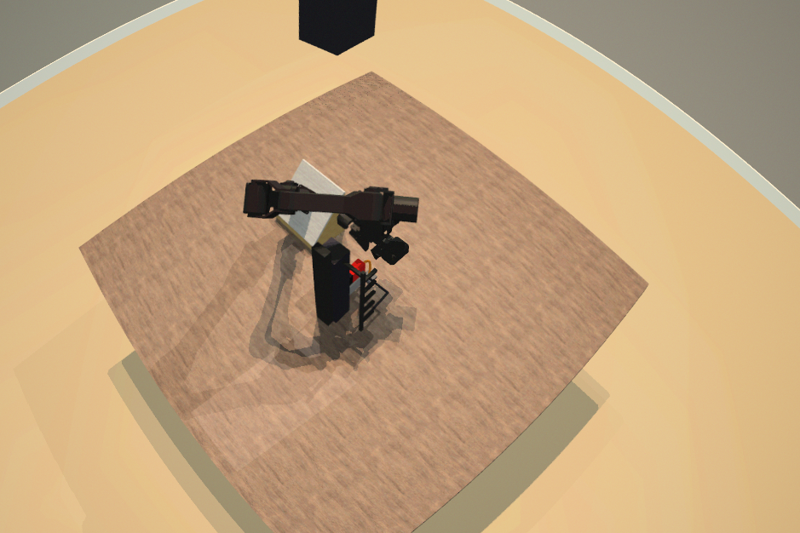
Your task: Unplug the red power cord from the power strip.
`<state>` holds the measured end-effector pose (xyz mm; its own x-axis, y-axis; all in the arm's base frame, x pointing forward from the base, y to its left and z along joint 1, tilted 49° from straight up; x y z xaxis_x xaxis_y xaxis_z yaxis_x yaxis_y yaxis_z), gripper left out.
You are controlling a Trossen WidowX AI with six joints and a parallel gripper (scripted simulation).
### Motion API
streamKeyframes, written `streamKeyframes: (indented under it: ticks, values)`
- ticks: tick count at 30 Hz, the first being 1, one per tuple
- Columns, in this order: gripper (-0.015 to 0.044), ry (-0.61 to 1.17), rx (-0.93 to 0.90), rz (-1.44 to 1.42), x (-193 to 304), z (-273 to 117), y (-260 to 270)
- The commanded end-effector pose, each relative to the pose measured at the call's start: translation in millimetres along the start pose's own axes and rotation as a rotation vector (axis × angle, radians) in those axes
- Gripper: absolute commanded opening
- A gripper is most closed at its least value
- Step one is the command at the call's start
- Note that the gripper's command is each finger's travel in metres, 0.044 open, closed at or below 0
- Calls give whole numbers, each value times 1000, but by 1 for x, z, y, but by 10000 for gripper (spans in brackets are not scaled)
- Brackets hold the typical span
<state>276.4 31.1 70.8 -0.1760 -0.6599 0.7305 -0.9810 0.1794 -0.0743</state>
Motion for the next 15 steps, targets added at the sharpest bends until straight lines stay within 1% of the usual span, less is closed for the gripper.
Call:
streamKeyframes:
  ticks: [1,15]
  values:
    - [160,31,-18,-54,1,2,4]
    - [160,31,-18,-54,9,2,2]
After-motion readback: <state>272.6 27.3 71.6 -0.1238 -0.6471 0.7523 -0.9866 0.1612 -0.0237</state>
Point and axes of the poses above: the point midway between the two fingers, 35 mm back from their tips, its own z axis out along the fingers, its own y axis across the jaws, x = y × z, the point moved 5 cm from there along -z, back along the fingers, and after that the axes turned 5 degrees about z, right-handed, at the moved point
